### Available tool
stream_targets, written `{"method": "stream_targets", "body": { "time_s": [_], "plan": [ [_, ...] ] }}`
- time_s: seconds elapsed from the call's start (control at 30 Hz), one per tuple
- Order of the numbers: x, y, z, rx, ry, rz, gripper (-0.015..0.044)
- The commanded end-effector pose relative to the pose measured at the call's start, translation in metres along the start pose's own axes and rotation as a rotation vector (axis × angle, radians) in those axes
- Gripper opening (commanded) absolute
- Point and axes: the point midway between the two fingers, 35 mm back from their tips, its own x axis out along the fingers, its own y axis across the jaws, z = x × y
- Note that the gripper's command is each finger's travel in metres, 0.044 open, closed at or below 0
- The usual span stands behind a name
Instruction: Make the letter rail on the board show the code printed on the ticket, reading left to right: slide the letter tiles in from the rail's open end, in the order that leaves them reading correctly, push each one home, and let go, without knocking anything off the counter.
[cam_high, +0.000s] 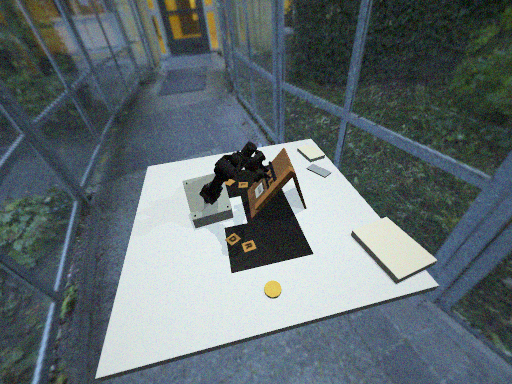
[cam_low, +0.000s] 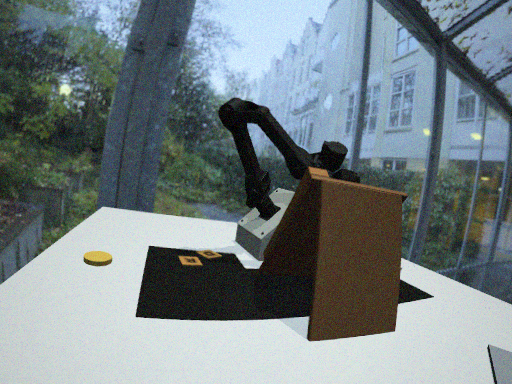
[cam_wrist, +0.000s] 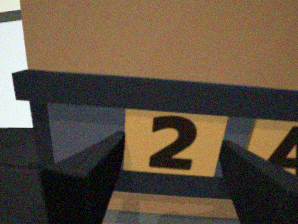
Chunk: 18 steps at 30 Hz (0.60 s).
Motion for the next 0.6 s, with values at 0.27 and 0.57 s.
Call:
{"method": "stream_targets", "body": {
  "time_s": [0.27,0.57],
  "plan": [
    [-0.0001,-0.0061,-0.0022,-0.007,0.002,0.003,0.0],
    [0.0001,-0.0065,0.0,-0.001,0.0,0.0,0.0131]
  ]
}}
